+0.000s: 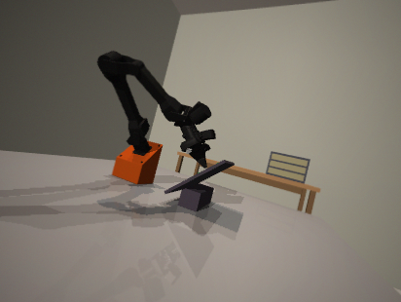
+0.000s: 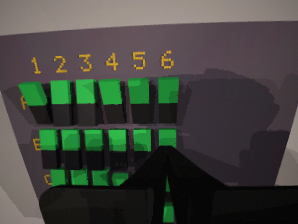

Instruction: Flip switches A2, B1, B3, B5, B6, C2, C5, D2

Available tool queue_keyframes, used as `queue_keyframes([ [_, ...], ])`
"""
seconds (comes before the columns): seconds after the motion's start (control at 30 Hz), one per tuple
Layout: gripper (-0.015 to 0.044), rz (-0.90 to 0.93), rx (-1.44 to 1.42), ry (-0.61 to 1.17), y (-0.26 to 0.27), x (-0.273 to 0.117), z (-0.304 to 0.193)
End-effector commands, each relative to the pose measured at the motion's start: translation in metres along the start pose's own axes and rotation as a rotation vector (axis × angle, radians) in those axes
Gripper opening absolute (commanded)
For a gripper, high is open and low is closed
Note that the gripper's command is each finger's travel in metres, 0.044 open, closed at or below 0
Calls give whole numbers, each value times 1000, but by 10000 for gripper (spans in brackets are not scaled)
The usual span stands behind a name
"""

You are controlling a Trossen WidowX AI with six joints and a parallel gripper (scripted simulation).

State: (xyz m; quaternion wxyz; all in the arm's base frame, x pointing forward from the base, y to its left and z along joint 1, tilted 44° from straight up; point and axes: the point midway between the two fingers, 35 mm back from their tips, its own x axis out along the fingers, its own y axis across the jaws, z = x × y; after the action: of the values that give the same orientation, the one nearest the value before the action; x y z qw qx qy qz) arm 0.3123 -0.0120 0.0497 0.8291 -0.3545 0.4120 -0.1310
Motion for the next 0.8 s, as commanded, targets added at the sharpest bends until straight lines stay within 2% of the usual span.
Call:
queue_keyframes([
  [0.0, 0, 0, 7, -24, 0, -30, 3],
  [0.13, 0, 0, 4, -38, -1, -56, 0],
  [0.23, 0, 2, 5, -37, 2, -56, -1],
  [0.47, 0, 5, 6, -36, 80, -54, -56],
  [0.77, 0, 7, 7, -43, 83, -43, -58],
])
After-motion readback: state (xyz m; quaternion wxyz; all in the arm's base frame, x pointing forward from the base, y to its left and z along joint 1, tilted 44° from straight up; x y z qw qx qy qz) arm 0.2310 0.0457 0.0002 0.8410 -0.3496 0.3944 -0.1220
